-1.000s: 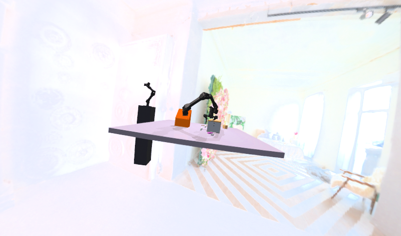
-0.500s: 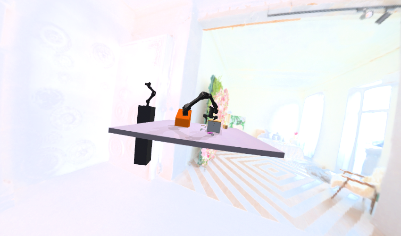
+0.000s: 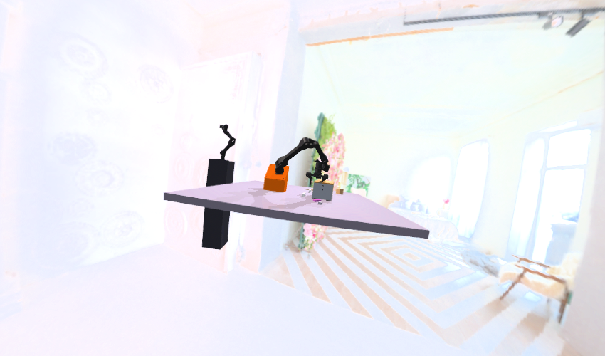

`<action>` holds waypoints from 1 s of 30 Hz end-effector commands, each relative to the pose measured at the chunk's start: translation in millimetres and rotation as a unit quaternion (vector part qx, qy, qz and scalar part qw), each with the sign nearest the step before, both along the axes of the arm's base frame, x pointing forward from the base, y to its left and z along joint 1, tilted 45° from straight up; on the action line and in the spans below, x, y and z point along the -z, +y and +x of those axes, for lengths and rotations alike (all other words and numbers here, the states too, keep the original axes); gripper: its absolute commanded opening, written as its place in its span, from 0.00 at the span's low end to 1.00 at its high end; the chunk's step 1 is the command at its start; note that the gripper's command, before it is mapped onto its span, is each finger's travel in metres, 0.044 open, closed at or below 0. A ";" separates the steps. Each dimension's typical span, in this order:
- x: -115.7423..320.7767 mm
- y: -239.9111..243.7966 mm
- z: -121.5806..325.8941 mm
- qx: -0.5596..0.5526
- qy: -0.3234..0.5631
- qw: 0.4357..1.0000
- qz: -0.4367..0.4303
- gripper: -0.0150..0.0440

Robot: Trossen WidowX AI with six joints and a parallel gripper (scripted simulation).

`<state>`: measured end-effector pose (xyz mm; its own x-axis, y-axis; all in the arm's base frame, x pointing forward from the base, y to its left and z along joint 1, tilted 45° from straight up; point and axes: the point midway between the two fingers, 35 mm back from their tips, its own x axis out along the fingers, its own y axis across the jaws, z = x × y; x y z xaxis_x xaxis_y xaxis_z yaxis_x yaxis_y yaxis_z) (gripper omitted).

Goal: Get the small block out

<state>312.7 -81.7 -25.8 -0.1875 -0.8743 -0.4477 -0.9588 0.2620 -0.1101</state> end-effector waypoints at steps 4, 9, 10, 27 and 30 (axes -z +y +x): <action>-8.7 -9.0 -3.5 0.000 0.000 1.000 -0.002 0.93; -13.6 -13.8 -5.4 0.000 0.000 1.000 -0.002 0.93; -14.6 -14.8 -5.8 0.000 0.000 1.000 -0.002 0.93; -31.2 -31.0 -12.0 0.000 0.001 1.000 -0.003 0.93; -34.0 -33.8 -13.1 0.000 0.001 1.000 -0.003 0.93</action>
